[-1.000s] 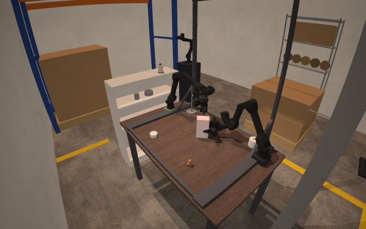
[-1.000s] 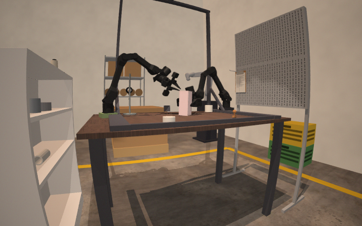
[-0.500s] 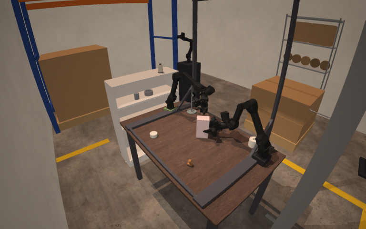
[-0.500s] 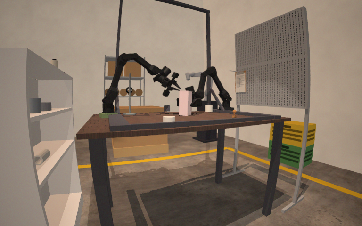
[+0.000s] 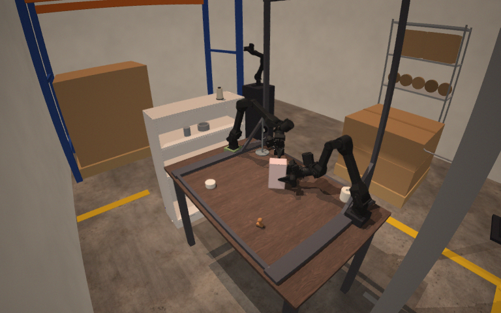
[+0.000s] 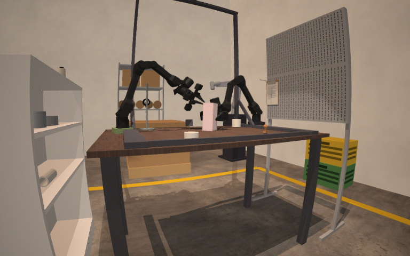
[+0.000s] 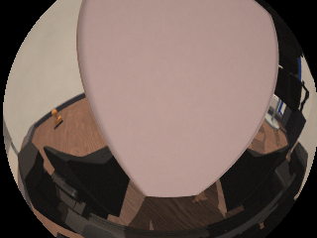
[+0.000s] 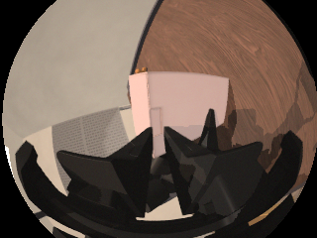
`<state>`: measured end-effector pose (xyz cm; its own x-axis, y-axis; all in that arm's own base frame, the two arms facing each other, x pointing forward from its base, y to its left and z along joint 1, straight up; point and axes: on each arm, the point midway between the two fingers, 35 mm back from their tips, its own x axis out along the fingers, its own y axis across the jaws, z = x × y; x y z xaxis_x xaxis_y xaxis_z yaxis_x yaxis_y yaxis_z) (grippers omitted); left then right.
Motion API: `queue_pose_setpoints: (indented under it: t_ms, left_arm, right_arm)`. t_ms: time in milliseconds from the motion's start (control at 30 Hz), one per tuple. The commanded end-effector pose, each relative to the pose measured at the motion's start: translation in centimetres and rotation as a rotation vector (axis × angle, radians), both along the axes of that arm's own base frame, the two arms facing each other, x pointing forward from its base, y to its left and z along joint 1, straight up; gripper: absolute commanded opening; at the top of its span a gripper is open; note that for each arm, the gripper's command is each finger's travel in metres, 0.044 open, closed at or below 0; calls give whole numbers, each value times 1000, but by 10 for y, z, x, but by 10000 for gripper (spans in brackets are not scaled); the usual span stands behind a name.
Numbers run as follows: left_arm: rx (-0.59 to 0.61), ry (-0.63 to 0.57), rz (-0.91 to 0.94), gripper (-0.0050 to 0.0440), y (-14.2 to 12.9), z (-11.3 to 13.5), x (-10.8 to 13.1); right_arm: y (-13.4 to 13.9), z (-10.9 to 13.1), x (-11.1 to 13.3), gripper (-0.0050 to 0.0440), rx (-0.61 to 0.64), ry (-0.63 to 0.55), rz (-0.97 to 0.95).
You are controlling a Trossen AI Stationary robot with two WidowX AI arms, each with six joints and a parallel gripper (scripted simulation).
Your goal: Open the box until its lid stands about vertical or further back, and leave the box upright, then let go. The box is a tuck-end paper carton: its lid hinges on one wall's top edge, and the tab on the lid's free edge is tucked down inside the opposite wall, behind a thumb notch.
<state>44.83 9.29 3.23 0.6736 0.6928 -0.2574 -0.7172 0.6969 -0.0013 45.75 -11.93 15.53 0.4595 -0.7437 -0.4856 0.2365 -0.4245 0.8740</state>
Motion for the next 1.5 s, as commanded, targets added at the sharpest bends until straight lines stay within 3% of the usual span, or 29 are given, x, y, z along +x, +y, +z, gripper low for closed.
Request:
queue_pose_setpoints:
  t_ms: [0,1467]
  left_arm:
    - [-1,-27,-5,315,-1,11,4]
    - [-1,-27,-5,315,-1,11,4]
  right_arm:
    - [0,8,-1,50,-2,-26,-4]
    - [-21,9,12,50,-3,-26,-4]
